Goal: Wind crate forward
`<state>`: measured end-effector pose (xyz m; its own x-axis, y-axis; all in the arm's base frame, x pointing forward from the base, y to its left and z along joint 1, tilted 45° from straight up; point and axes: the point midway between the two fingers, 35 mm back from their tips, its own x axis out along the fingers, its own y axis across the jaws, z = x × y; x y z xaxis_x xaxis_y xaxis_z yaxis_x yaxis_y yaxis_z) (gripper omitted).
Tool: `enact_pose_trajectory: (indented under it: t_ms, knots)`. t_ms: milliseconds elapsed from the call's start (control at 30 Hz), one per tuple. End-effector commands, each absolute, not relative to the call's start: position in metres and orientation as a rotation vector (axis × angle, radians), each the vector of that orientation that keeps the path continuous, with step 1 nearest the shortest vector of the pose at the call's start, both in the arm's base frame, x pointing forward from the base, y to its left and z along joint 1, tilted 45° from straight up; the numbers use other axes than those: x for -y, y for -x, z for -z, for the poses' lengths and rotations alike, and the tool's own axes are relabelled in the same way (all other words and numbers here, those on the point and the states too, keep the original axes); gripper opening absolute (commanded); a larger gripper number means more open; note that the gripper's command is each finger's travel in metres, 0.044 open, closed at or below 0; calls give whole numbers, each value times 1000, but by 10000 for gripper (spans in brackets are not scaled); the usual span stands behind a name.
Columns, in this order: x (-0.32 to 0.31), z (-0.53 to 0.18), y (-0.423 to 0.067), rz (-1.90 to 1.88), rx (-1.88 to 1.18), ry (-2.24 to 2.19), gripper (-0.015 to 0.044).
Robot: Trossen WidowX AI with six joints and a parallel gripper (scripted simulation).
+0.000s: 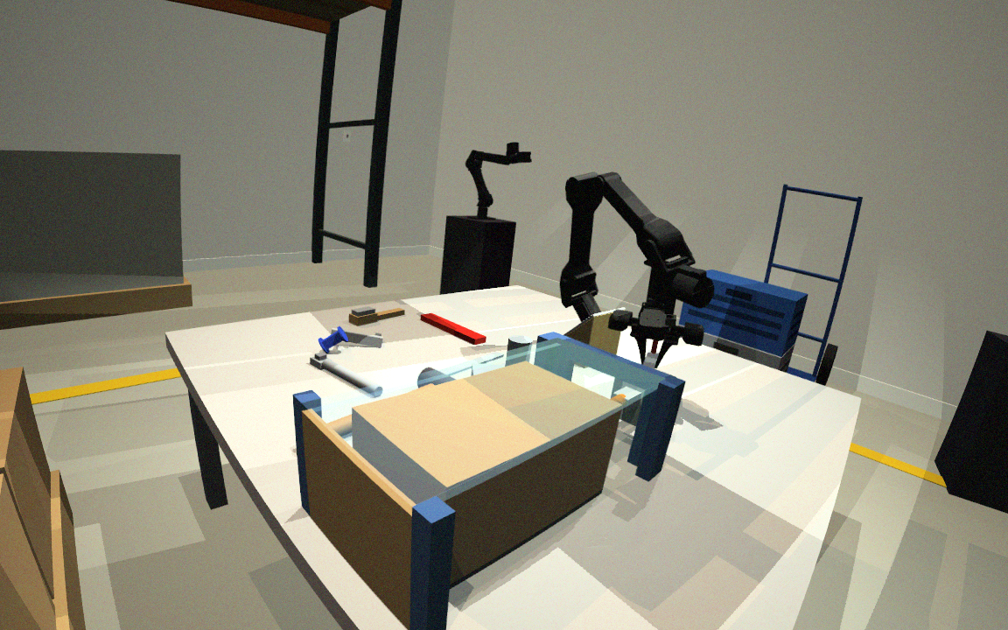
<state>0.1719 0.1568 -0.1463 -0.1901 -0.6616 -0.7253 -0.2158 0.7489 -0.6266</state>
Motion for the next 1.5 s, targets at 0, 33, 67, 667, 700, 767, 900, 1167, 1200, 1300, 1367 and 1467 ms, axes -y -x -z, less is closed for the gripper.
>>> enact_pose_trajectory:
  t_ms: [0, 33, 67, 667, 700, 767, 900, 1167, 1200, 1300, 1367, 1467]
  knots:
    - [-156, 151, -170, 492, -1751, 663, 0]
    - [-156, 151, -170, 492, -1751, 663, 0]
    - [-156, 151, -170, 492, -1751, 663, 0]
    - [-157, 146, -172, 474, -1750, 684, 440]
    - [-157, 146, -172, 474, -1750, 684, 440]
    - [-157, 146, -172, 474, -1750, 684, 440]
    - [-174, 133, -178, 472, -1740, 688, 440]
    - [-246, 54, -188, 459, -1694, 710, 440]
    - [-247, 52, -188, 458, -1693, 711, 440]
    - [-247, 52, -188, 458, -1693, 711, 440]
    - [-247, 52, -188, 458, -1693, 711, 440]
    - [-247, 52, -188, 458, -1693, 711, 440]
